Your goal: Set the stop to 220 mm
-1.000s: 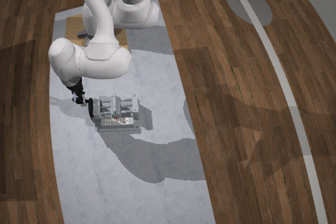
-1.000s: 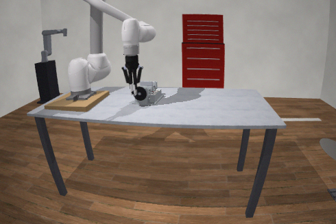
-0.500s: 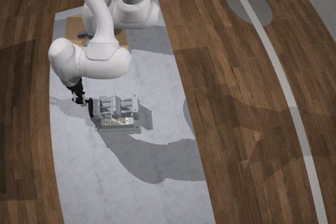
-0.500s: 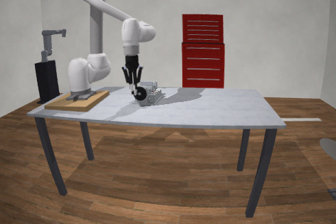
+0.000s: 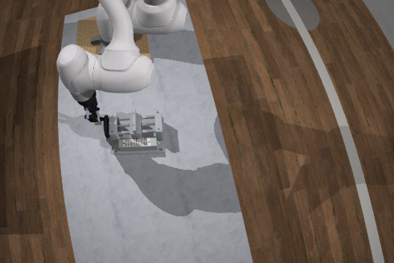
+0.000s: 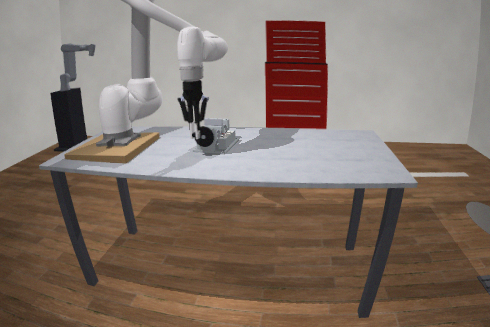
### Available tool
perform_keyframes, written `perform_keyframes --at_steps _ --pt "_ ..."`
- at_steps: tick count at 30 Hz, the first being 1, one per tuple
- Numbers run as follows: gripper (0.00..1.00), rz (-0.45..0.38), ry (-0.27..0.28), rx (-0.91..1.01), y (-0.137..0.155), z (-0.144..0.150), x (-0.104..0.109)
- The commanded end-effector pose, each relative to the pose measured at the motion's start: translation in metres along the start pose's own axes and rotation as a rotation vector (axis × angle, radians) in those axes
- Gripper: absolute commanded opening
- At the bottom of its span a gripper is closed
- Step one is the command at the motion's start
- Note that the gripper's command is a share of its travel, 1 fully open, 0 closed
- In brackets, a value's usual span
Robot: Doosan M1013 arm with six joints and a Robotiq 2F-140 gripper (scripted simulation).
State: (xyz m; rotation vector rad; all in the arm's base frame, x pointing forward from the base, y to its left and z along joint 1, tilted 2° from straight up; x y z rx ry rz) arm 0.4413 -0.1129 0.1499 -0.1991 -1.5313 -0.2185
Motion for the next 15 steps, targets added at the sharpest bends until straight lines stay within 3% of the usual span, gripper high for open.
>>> perform_keyframes --at_steps 1,15 --pt "0.04 0.0 -0.001 0.0 0.0001 -0.0004 0.0006" --pt "0.04 0.0 -0.001 0.0 0.0002 -0.0015 0.0016"
Point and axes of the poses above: the point where the finger pads meet when closed, its own x axis back along the fingers, its own z axis across the jaws, y = z × x, the point moved 8 cm from there along x, back along the fingers, and after that the axes turned 7 degrees about -x, right-handed, at the moved point
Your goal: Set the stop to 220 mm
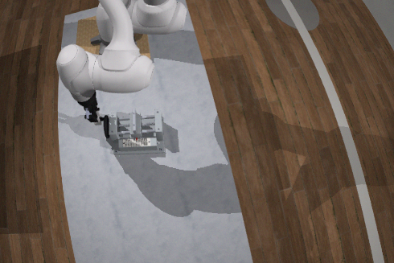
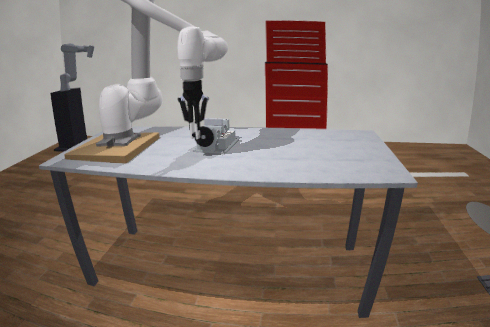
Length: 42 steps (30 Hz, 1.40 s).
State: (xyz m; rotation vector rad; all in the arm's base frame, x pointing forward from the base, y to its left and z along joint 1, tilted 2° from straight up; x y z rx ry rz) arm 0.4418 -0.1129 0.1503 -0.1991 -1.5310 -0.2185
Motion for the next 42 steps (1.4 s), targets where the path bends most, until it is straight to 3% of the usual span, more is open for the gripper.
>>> perform_keyframes --at_steps 1,42 --pt "0.04 0.0 -0.001 0.0 0.0 -0.001 0.001" --pt "0.04 0.0 -0.001 0.0 0.005 -0.037 0.006"
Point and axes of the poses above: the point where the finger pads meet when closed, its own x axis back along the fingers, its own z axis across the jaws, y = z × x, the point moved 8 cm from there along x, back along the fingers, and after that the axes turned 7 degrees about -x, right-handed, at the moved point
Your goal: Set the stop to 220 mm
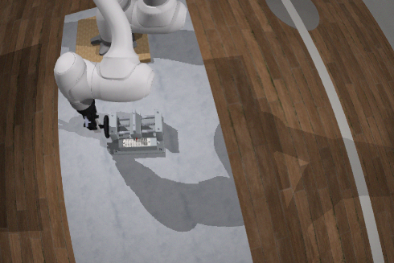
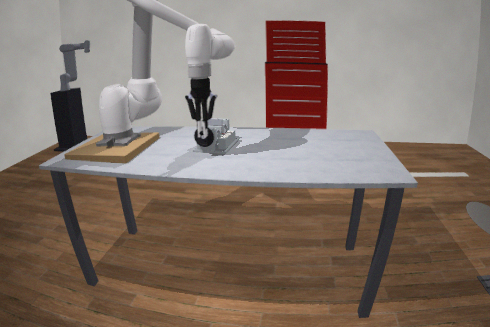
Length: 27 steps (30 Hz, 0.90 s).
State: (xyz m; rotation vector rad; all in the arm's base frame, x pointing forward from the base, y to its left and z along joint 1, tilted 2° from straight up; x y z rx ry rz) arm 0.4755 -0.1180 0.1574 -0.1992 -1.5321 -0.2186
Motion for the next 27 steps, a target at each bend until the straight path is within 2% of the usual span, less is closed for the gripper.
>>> perform_keyframes --at_steps 1,14,27 --pt "0.04 0.0 0.0 0.0 0.001 -0.005 -0.003" --pt "0.04 0.0 0.0 0.0 0.002 -0.017 -0.017" --pt "0.04 0.0 0.0 0.0 0.001 -0.011 -0.049"
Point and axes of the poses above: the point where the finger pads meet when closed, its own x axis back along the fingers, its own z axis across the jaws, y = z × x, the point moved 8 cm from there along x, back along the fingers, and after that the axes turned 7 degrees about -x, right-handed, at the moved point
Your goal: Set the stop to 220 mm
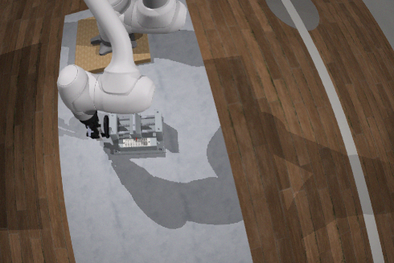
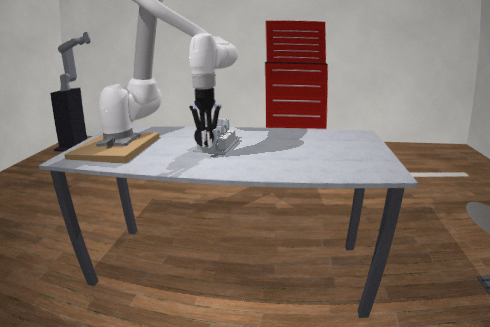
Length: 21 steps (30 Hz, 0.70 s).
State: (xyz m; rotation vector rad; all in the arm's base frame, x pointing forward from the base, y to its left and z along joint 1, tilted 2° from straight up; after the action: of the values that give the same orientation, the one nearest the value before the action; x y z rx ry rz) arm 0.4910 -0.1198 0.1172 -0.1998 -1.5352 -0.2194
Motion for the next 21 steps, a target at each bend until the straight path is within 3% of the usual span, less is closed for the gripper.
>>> perform_keyframes --at_steps 1,21 --pt "0.04 0.0 0.003 0.001 -0.001 0.008 -0.012" --pt "0.04 0.0 0.003 0.001 -0.005 0.042 -0.015"
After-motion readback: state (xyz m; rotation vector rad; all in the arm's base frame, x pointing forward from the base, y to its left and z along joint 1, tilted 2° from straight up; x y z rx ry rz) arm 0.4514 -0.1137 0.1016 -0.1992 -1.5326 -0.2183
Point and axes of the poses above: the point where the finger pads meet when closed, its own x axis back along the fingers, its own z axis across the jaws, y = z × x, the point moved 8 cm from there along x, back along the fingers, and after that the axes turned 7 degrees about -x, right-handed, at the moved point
